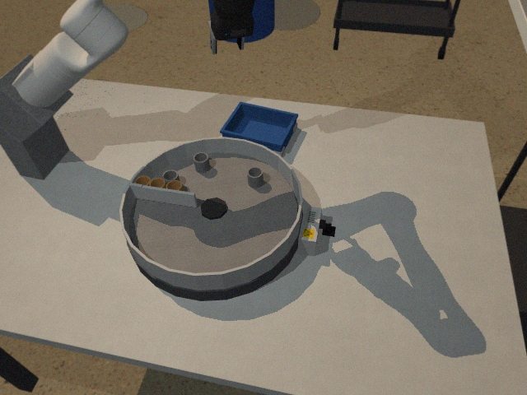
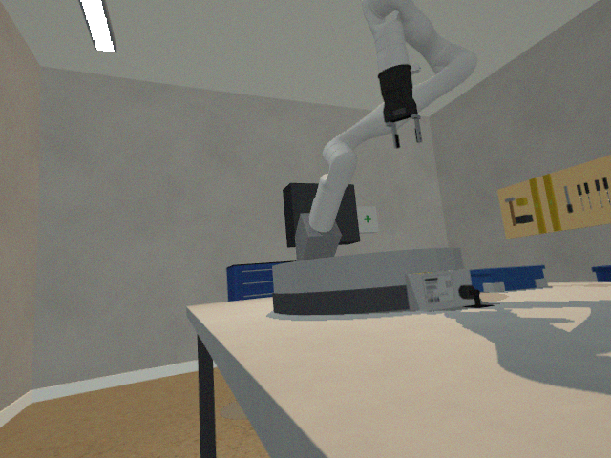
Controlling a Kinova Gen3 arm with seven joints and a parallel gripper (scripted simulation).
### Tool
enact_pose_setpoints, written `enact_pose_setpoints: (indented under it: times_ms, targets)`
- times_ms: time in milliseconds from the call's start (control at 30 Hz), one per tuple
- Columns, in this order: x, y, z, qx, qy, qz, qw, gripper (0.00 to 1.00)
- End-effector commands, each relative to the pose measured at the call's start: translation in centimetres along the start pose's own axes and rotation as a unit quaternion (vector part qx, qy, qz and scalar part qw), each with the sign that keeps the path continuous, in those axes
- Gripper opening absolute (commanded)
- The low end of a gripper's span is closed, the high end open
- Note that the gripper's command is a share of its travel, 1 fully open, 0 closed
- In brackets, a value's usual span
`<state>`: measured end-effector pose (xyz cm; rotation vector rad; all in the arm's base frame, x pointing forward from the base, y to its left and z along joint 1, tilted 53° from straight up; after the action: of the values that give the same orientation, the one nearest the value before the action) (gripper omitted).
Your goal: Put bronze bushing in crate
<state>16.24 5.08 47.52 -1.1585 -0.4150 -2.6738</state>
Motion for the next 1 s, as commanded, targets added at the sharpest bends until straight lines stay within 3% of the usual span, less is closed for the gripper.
enact_pose_setpoints:
  times_ms: [0,100,500,667,967]
  targets:
    - [0.01,-0.21,-0.04,0.038,0.006,-0.024,0.999,1.00]
    - [-0.04,-0.40,-0.13,0.103,0.015,-0.064,0.992,1.00]
    - [-0.04,-0.40,-0.13,0.103,0.015,-0.064,0.992,1.00]
    - [-0.14,-0.67,-0.36,0.209,0.031,-0.130,0.969,1.00]
    - [-0.14,-0.67,-0.36,0.209,0.031,-0.130,0.969,1.00]
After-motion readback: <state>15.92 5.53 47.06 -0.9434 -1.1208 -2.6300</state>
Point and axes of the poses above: the point where the finger pads meet when closed, its own x axis back along the fingers, its own z axis across the jaws, y = z × x, the point moved 3 cm from there along x, back along the fingers, and after that the axes turned 11 degrees about -x, right-handed, at the moved point
